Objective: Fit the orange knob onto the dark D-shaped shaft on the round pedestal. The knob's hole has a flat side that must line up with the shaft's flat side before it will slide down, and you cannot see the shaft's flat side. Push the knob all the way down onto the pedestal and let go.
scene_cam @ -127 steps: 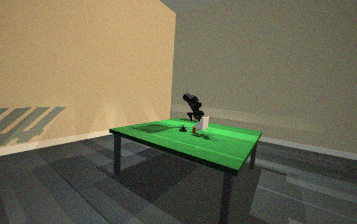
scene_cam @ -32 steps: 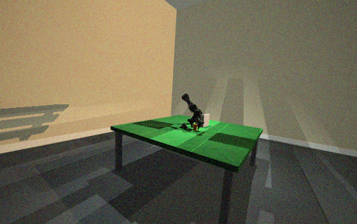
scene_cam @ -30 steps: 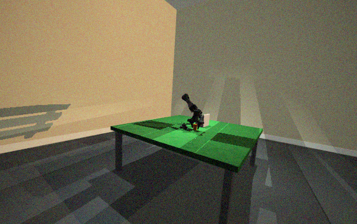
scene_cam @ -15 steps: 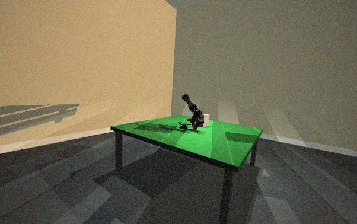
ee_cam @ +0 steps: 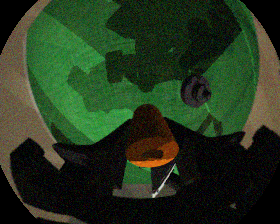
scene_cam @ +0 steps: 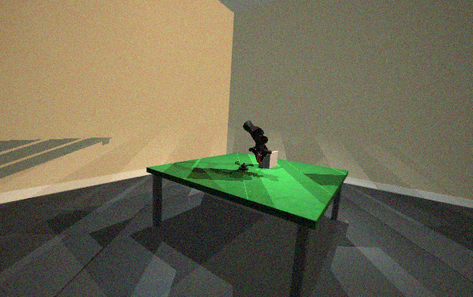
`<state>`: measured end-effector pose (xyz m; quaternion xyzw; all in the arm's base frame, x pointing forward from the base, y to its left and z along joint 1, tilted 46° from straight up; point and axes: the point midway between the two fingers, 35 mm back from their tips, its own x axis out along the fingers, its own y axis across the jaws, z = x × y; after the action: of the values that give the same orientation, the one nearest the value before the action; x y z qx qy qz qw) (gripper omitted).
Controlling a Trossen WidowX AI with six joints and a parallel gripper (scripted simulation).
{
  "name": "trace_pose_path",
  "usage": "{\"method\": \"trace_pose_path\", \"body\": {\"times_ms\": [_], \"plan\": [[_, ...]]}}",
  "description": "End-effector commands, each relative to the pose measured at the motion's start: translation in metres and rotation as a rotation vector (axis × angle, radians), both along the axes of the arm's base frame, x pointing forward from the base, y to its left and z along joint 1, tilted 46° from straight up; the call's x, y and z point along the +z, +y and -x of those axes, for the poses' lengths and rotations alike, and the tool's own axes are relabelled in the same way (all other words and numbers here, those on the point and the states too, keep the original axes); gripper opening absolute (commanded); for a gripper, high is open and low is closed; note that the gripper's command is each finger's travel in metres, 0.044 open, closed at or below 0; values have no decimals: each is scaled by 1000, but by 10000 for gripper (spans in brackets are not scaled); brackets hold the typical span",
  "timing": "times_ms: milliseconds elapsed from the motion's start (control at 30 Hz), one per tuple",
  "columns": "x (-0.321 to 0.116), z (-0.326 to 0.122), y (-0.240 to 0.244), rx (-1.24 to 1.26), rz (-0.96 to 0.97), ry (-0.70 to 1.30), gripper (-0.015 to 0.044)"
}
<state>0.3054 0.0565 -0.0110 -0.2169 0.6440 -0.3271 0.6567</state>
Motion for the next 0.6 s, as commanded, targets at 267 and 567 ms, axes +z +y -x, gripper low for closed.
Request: {"method": "trace_pose_path", "body": {"times_ms": [267, 567], "plan": [[38, 4, 37, -5, 1, -1, 0], [49, -3, 13, -2, -7, 0, 0]]}}
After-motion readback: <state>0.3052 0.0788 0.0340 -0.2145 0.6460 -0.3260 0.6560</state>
